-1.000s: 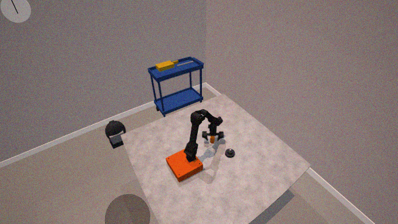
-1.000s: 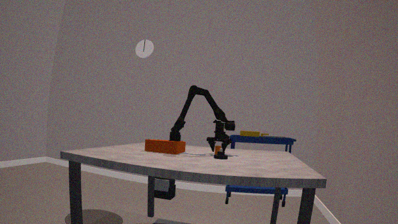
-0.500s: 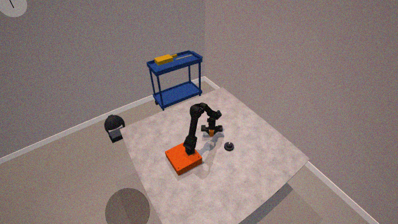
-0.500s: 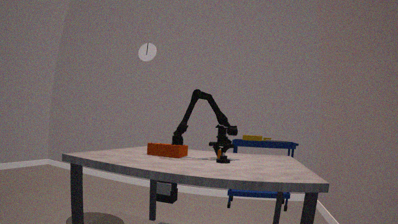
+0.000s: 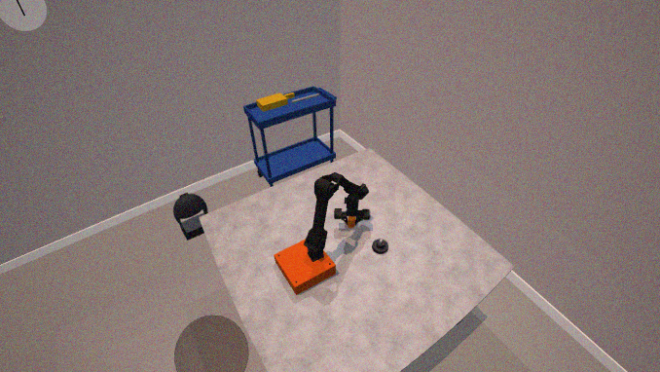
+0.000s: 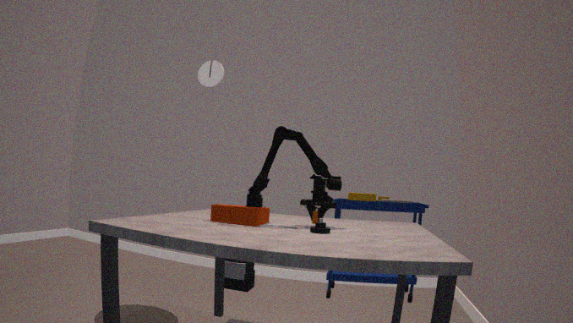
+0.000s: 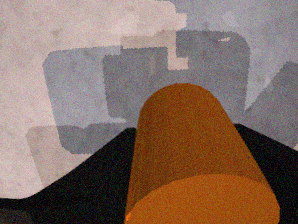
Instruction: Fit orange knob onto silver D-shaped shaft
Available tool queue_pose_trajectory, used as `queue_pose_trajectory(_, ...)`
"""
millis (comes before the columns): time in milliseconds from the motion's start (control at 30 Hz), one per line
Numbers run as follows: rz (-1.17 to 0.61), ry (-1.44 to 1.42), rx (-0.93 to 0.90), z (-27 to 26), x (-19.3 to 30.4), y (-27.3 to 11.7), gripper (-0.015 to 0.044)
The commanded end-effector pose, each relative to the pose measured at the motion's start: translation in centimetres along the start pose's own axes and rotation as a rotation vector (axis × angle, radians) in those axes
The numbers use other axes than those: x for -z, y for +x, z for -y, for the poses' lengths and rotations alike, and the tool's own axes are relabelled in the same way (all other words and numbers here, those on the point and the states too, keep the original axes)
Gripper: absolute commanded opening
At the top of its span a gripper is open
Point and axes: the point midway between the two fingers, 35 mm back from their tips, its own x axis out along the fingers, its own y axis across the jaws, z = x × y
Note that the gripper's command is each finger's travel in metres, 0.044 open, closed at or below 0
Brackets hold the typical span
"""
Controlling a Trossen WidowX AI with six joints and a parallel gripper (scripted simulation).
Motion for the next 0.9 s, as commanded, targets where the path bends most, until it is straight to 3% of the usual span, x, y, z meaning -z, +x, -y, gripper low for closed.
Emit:
queue_pose_trajectory(0, 0.011, 0.0, 0.006, 0.3, -0.4, -1.6, 0.0)
queue_pose_trajectory(867, 0.012, 0.0, 0.007, 0.6, -0.6, -9.7, 0.0)
